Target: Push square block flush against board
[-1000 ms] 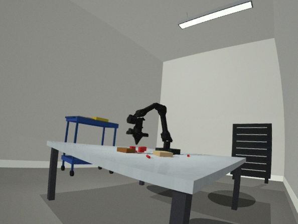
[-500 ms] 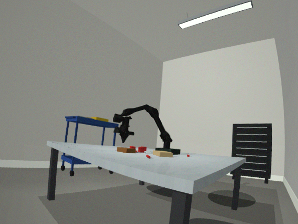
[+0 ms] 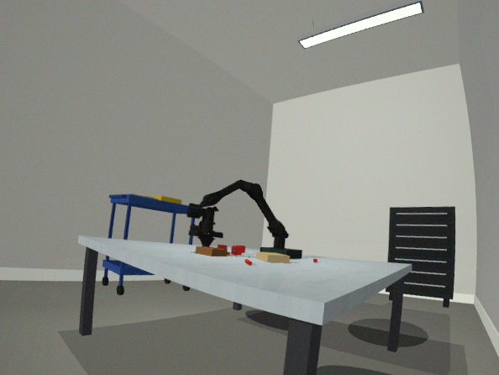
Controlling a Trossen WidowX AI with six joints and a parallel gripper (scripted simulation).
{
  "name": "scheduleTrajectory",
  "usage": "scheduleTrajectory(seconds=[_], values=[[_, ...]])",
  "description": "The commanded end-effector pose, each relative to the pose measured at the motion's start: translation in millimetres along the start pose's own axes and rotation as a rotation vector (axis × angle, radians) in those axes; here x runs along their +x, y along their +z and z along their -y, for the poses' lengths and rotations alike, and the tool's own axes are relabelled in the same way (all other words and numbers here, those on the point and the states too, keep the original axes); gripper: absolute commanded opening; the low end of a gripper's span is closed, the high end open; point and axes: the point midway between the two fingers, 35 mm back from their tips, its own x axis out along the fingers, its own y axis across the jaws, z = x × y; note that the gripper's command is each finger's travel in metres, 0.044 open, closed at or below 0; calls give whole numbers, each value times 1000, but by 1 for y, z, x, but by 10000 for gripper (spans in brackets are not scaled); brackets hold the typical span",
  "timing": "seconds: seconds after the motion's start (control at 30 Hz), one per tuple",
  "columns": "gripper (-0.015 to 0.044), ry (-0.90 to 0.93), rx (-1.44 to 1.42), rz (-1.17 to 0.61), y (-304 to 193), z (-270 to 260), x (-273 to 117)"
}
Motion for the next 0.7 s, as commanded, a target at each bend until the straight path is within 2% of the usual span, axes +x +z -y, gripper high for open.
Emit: scheduleTrajectory(seconds=[0.0, 0.67], values=[[0, 2, -2, 3, -1, -1, 2], [0, 2, -2, 0, -27, -3, 2]])
